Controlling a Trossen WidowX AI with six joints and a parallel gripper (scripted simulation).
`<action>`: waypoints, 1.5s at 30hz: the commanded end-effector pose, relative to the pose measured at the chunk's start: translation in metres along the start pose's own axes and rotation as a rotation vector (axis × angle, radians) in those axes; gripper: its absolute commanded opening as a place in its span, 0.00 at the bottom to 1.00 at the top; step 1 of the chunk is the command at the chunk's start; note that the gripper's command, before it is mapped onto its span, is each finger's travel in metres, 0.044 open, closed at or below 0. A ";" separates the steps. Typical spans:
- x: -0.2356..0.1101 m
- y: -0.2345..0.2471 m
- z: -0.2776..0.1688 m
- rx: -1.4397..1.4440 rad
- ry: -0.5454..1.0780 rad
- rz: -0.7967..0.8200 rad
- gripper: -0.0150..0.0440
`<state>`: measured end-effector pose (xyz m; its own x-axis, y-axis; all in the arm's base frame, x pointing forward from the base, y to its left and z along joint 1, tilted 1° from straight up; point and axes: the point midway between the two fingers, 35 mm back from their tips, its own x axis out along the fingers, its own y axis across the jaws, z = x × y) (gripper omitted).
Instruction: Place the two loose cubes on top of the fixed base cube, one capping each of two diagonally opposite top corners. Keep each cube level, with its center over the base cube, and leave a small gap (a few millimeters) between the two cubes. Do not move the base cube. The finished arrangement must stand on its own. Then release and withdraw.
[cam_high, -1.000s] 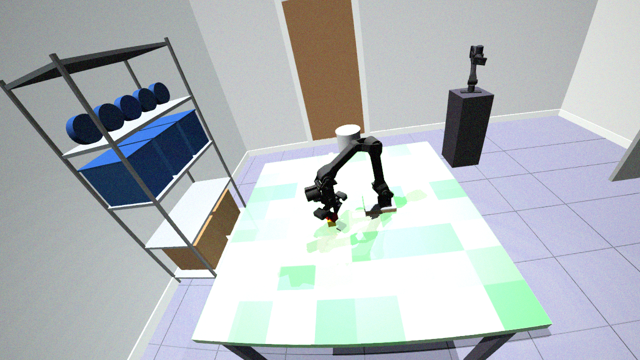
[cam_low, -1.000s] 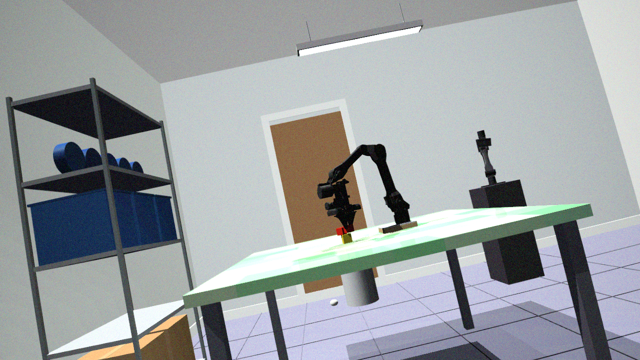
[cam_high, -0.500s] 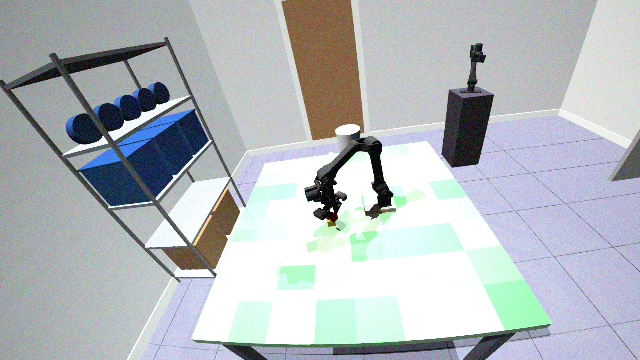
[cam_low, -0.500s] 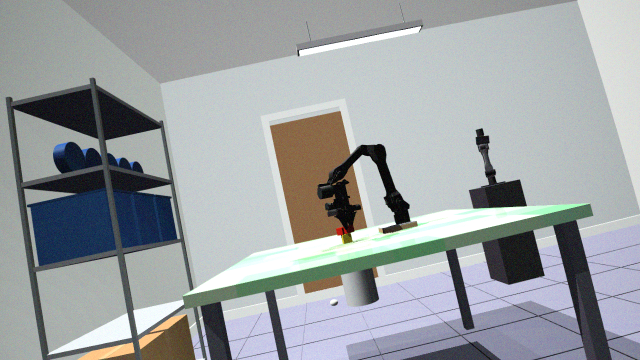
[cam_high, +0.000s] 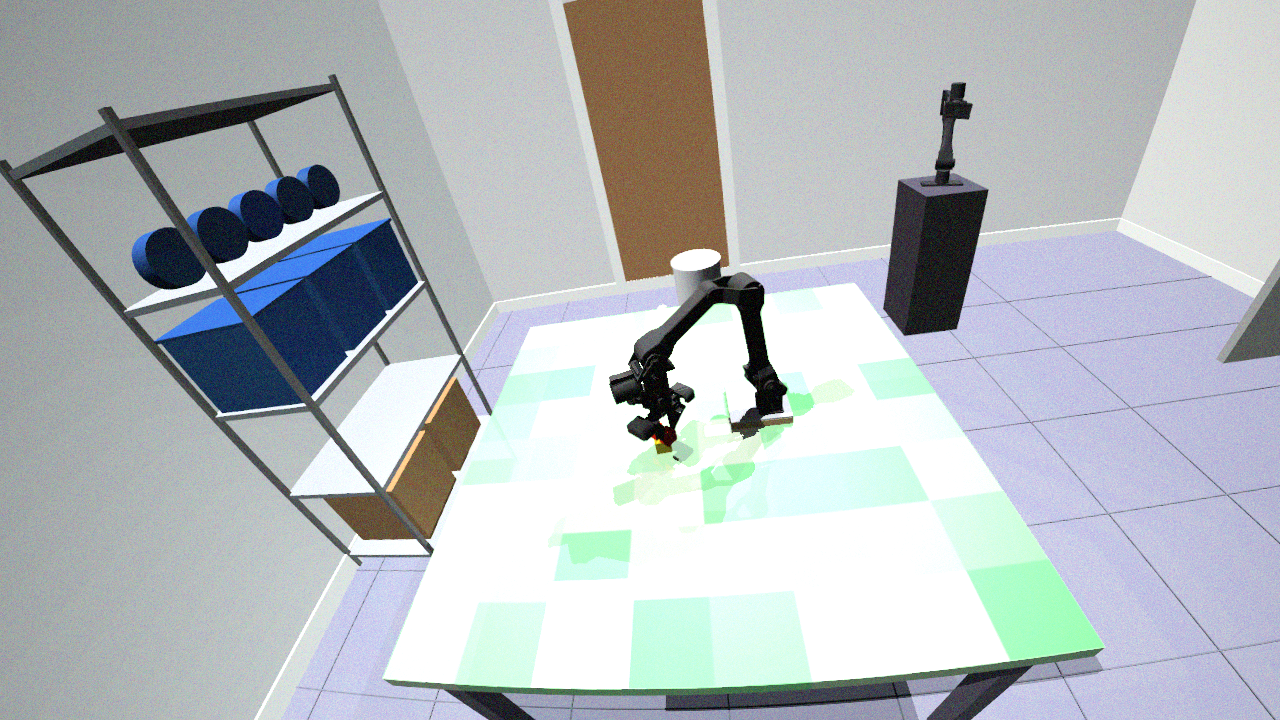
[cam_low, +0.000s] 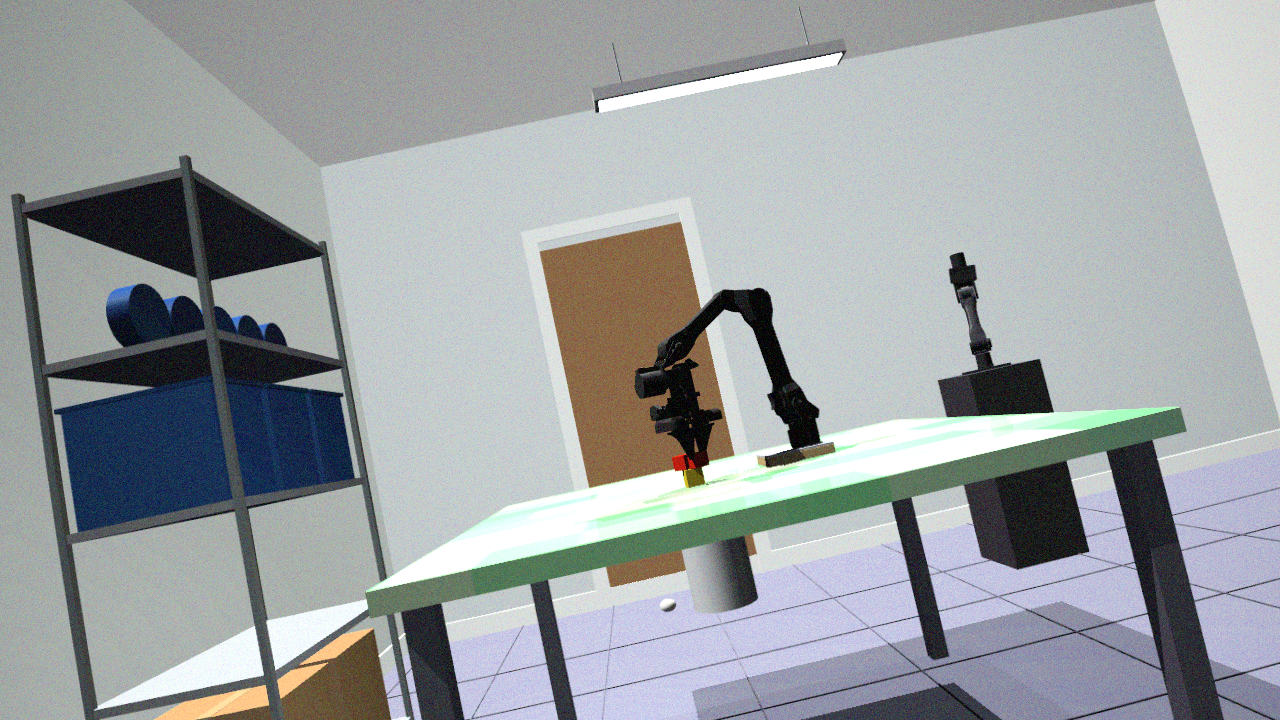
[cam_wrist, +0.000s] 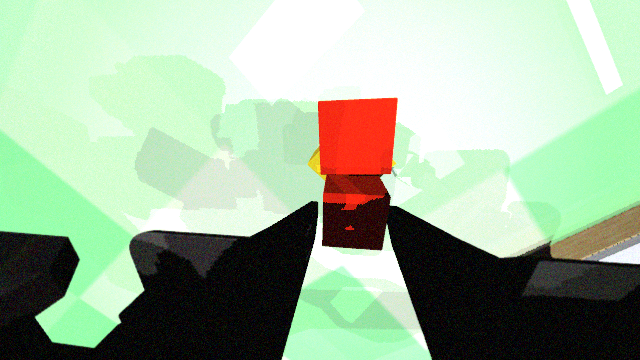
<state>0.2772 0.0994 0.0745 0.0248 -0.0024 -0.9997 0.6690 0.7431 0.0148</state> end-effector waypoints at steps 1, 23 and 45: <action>-0.008 0.000 0.000 0.000 0.000 0.000 0.60; -0.033 0.000 0.000 0.000 0.000 0.000 0.60; -0.060 0.000 0.000 0.000 0.000 0.000 0.60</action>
<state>0.2751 0.0992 0.1279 0.0202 -0.0040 -0.9998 0.6677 0.7444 0.0105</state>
